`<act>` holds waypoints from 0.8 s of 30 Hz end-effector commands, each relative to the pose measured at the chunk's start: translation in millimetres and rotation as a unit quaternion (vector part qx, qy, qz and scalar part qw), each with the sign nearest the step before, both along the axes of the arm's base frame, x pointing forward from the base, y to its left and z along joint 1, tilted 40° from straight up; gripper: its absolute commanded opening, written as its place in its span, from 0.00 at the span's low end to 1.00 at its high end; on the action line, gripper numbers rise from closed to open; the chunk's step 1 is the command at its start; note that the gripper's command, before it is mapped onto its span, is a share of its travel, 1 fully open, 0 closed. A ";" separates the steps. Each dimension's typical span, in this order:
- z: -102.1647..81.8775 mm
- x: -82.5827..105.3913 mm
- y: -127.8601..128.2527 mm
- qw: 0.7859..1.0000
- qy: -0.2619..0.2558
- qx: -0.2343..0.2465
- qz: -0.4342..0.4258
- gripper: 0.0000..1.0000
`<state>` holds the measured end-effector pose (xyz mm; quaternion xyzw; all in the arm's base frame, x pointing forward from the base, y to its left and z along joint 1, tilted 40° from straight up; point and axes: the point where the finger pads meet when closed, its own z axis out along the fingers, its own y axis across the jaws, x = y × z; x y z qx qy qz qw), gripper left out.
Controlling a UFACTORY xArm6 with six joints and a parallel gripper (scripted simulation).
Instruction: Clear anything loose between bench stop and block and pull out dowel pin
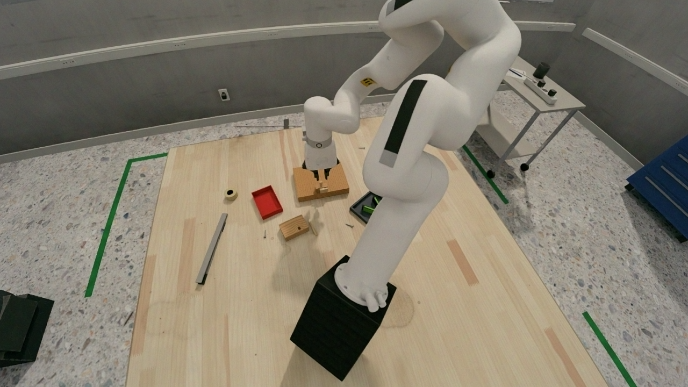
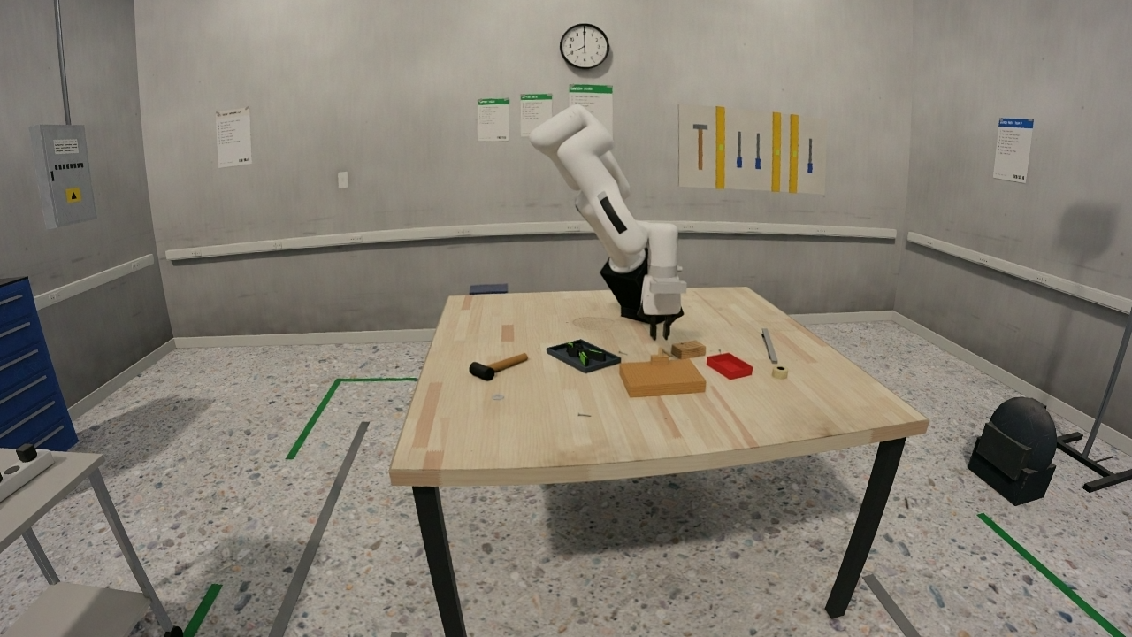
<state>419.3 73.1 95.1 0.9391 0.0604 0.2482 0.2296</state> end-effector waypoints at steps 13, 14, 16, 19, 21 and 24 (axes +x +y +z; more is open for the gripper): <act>5.1 1.4 -26.3 0.989 -0.062 0.076 -0.112 0.28; 5.1 1.4 -26.3 0.989 -0.062 0.076 -0.112 0.28; 5.5 1.3 -29.0 0.986 -0.068 0.083 -0.124 0.28; 6.8 0.8 -37.6 0.977 -0.088 0.107 -0.160 0.28; 7.7 0.3 -43.8 0.969 -0.102 0.124 -0.186 0.28; 9.0 -0.9 -53.6 0.954 -0.123 0.151 -0.227 0.28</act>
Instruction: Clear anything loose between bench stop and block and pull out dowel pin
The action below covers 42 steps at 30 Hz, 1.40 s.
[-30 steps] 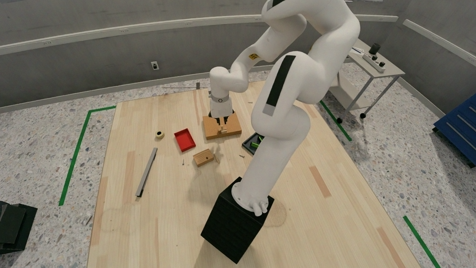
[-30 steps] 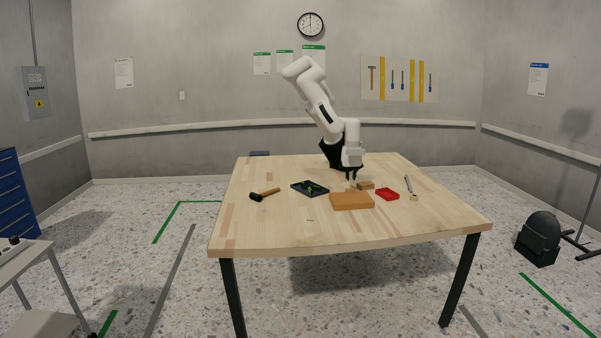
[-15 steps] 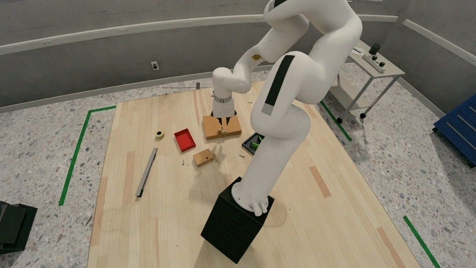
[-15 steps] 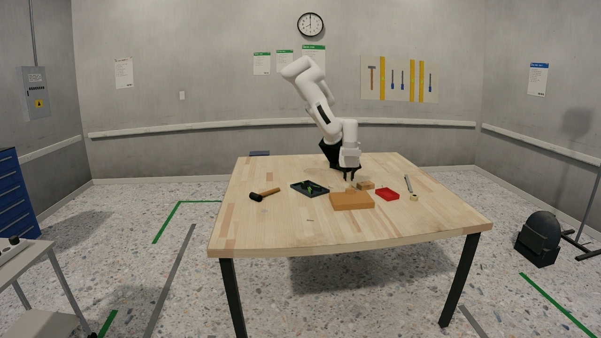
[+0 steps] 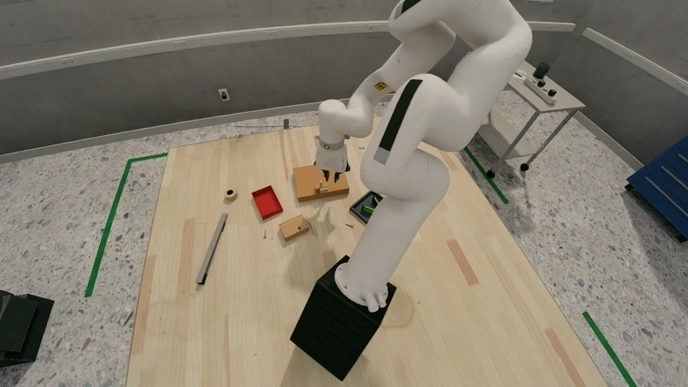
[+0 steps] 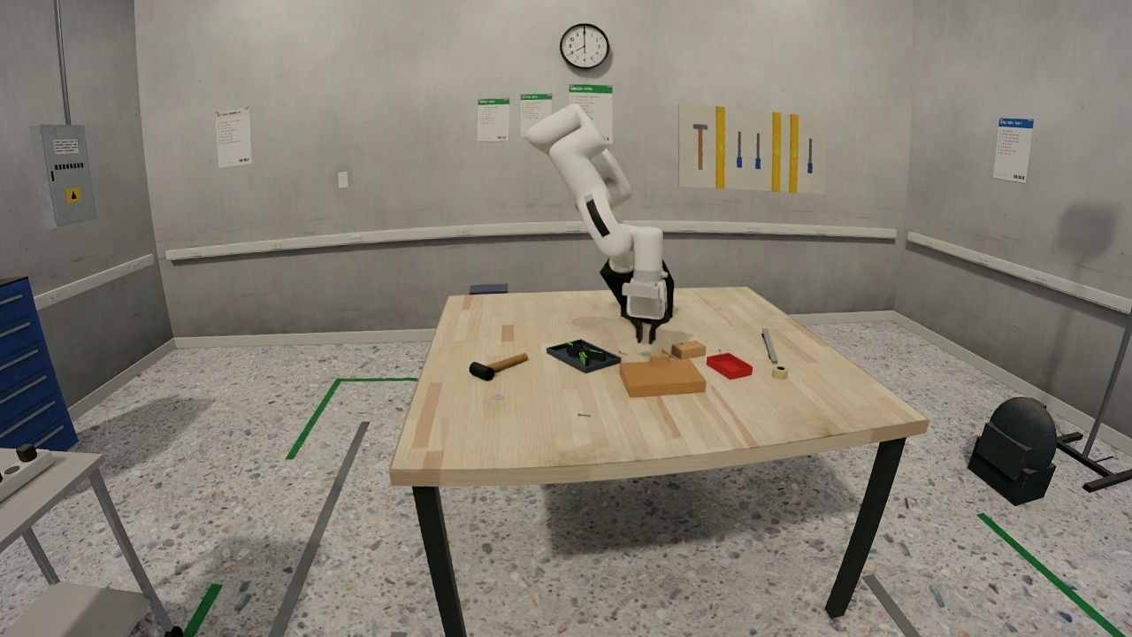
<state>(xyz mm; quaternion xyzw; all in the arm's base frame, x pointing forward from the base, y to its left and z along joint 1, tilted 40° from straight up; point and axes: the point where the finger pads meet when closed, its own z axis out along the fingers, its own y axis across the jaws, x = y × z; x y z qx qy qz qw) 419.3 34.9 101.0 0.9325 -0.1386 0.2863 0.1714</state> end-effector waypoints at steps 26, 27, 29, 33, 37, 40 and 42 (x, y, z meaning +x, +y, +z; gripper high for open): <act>11.1 -27.1 -92.7 0.838 -0.226 0.270 -0.416 0.28; 11.2 -28.9 -95.8 0.826 -0.233 0.279 -0.431 0.28; 11.5 -32.6 -101.8 0.801 -0.247 0.296 -0.458 0.28; 12.0 -40.2 -112.8 0.752 -0.269 0.325 -0.506 0.28; 12.1 -47.6 -122.3 0.697 -0.292 0.354 -0.551 0.28; 12.1 -53.0 -128.4 0.658 -0.306 0.371 -0.579 0.28; 12.1 -53.0 -128.4 0.658 -0.306 0.371 -0.579 0.28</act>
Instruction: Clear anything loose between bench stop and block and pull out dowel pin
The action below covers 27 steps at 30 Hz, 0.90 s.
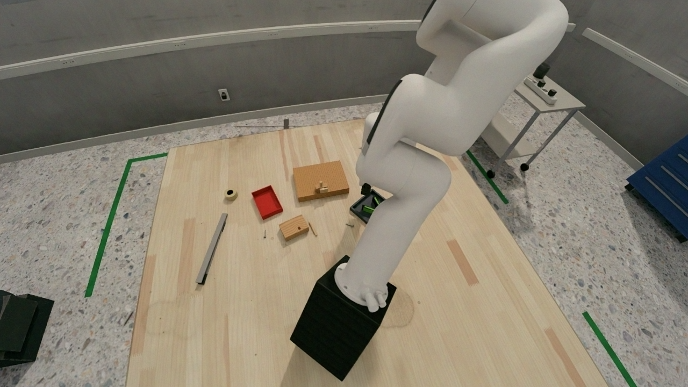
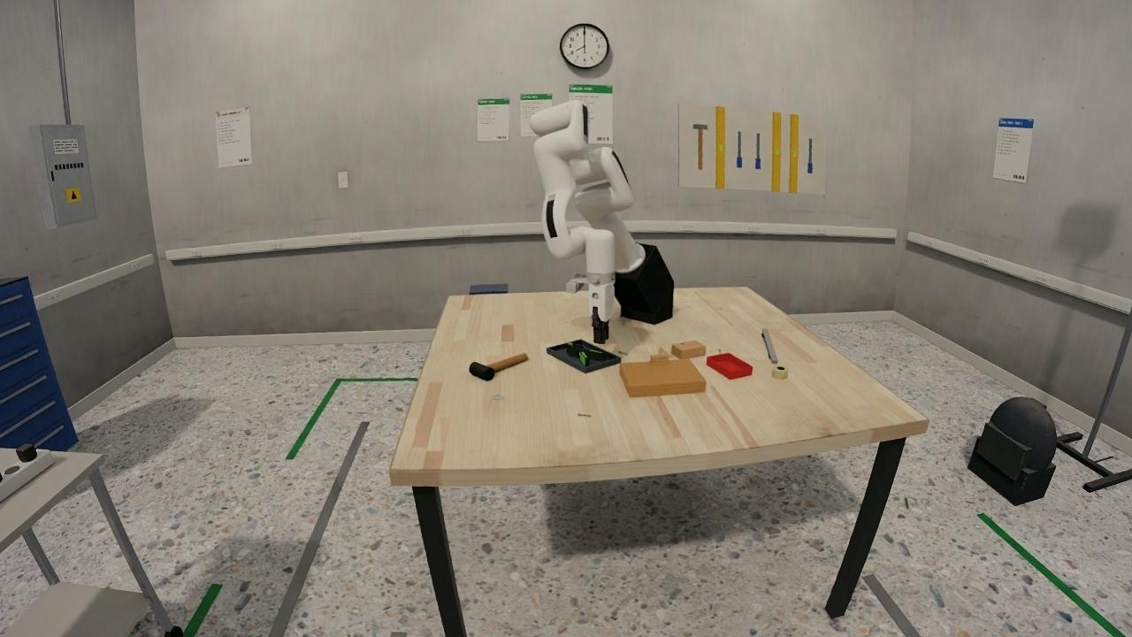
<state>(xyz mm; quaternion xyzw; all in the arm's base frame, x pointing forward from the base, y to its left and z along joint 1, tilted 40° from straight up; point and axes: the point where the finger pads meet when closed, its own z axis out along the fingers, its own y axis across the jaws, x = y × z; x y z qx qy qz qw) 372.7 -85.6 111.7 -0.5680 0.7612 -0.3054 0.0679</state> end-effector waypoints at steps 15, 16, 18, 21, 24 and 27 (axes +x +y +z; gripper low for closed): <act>0.7 -26.1 -26.9 0.968 -0.123 0.106 -0.189 0.28; 0.7 -26.1 -26.9 0.968 -0.123 0.106 -0.189 0.28; 0.6 -26.9 -27.6 0.967 -0.126 0.109 -0.195 0.28; 0.5 -28.9 -29.2 0.962 -0.132 0.116 -0.207 0.28; 0.4 -30.3 -30.3 0.959 -0.136 0.122 -0.216 0.28; 0.3 -31.1 -30.9 0.957 -0.138 0.125 -0.222 0.28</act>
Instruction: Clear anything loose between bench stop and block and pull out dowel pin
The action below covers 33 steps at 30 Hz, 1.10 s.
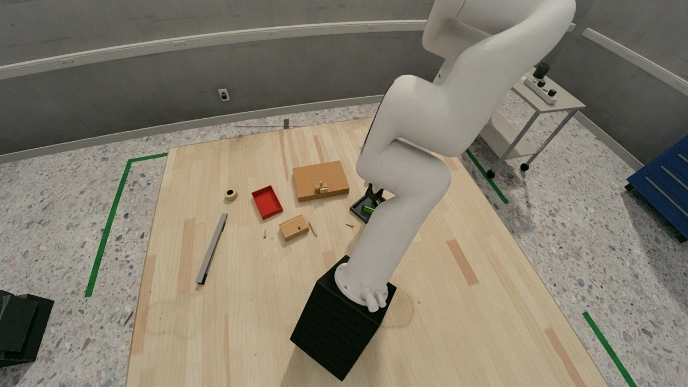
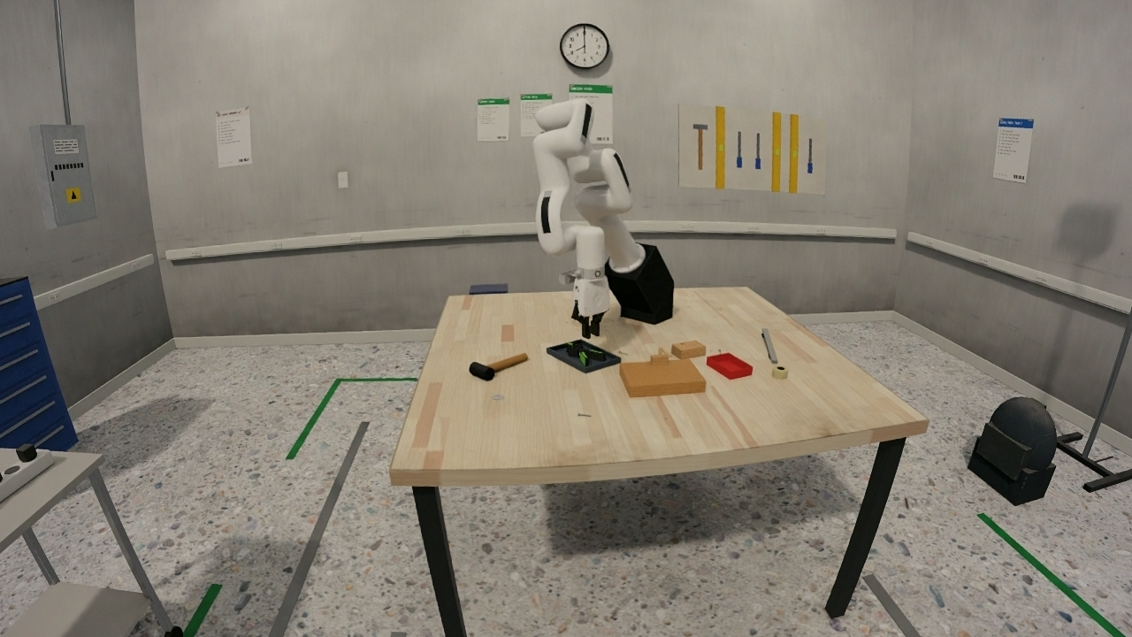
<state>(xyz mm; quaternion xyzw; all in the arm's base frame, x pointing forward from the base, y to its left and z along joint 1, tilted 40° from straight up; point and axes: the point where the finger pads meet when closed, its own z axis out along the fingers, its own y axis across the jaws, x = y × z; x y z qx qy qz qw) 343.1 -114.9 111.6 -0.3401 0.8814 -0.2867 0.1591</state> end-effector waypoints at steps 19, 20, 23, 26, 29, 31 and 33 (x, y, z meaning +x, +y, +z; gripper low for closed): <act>0.4 -2.0 -2.0 1.000 -0.020 0.007 -0.015 0.77; 0.4 -2.0 -2.0 1.000 -0.020 0.007 -0.015 0.77; 0.4 -2.0 -2.0 1.000 -0.020 0.007 -0.015 0.77; 0.4 -2.0 -2.0 1.000 -0.020 0.007 -0.015 0.77; 0.4 -2.0 -2.0 1.000 -0.020 0.007 -0.015 0.77; 0.4 -2.0 -2.0 1.000 -0.020 0.007 -0.015 0.77; 0.4 -2.0 -2.0 1.000 -0.020 0.007 -0.015 0.77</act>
